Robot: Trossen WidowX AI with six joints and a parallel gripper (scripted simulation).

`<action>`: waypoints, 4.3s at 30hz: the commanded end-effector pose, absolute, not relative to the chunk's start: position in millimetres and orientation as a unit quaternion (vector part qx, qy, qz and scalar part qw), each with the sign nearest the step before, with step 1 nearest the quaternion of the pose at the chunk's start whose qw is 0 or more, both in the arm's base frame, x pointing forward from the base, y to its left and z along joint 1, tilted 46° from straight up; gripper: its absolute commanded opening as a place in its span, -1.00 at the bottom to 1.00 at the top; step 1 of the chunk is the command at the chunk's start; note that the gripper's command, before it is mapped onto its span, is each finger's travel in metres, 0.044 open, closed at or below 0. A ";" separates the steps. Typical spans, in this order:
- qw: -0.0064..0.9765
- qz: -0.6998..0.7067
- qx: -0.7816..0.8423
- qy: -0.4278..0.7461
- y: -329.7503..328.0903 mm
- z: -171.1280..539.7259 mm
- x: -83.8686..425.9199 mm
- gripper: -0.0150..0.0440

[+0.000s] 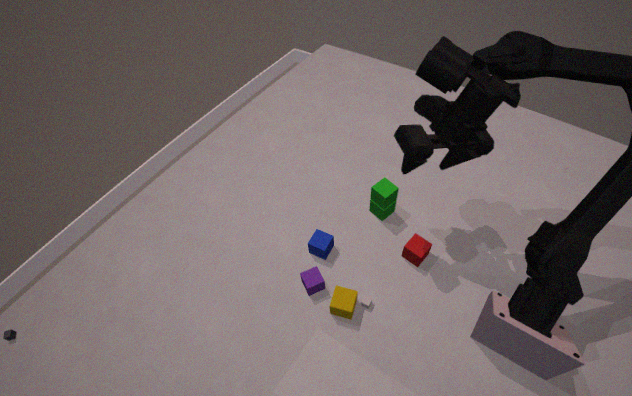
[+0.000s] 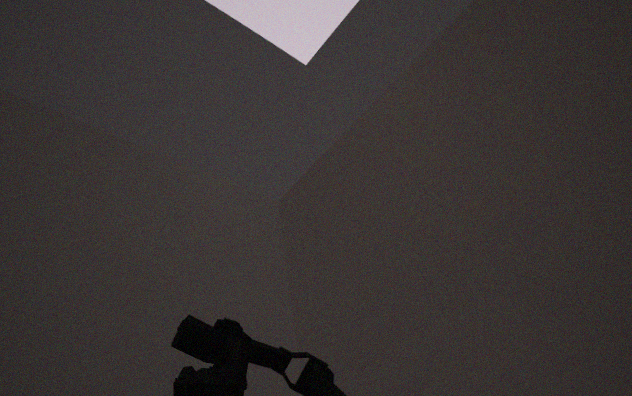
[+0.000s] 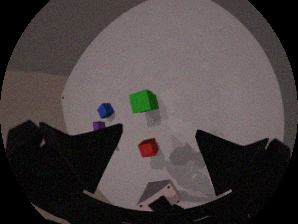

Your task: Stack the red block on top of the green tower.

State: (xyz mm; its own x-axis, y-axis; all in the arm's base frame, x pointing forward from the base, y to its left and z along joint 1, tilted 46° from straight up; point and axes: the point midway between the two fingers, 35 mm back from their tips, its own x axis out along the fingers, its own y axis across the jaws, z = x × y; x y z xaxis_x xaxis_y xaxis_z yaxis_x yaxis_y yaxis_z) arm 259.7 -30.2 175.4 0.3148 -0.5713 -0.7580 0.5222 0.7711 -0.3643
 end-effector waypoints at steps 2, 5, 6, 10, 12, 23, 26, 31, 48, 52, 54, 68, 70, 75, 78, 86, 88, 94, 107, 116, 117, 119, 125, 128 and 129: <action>0.777 -0.328 -0.074 0.533 -12.7 142.7 252.6 1.00; 0.754 -0.323 -0.110 0.562 -2.1 125.5 246.0 1.00; 0.746 -0.321 -0.123 0.570 1.2 120.1 243.5 1.00; 0.713 -0.317 -0.175 0.601 12.9 100.6 231.8 1.00; 0.692 -0.315 -0.207 0.615 16.2 93.0 223.7 1.00; 0.674 -0.314 -0.235 0.626 16.7 82.4 217.6 1.00; 0.674 -0.314 -0.235 0.626 5.3 70.9 218.8 1.00; 0.674 -0.315 -0.236 0.625 -18.5 49.4 218.0 1.00; 0.674 -0.314 -0.236 0.625 -32.8 35.5 219.3 1.00; 0.674 -0.314 -0.236 0.625 -37.6 31.1 219.5 1.00; 0.674 -0.314 -0.236 0.625 -40.0 28.9 219.5 1.00; 0.674 -0.316 -0.237 0.625 -55.1 15.9 218.6 1.00; 0.674 -0.316 -0.237 0.625 -55.1 15.9 218.6 1.00; 0.674 -0.316 -0.237 0.625 -55.1 15.9 218.6 1.00; 0.674 -0.316 -0.237 0.625 -55.1 15.9 218.6 1.00; 0.676 -0.317 -0.232 0.623 -54.4 16.9 218.5 0.73; 0.676 -0.317 -0.232 0.623 -54.4 16.9 218.5 0.56; 0.676 -0.317 -0.232 0.623 -54.4 16.9 218.5 0.09; 0.675 -0.315 -0.234 0.625 -39.6 30.1 219.2 -0.49; 0.674 -0.315 -0.236 0.626 -6.7 61.4 218.5 -0.49; 0.674 -0.315 -0.236 0.626 -3.1 64.8 218.4 -0.49; 0.674 -0.314 -0.236 0.626 4.1 71.7 218.2 -0.49; 0.674 -0.314 -0.236 0.626 25.1 91.7 217.6 -0.49; 0.674 -0.314 -0.236 0.626 31.1 97.7 217.1 -0.49; 0.674 -0.314 -0.236 0.626 31.6 98.1 217.1 -0.49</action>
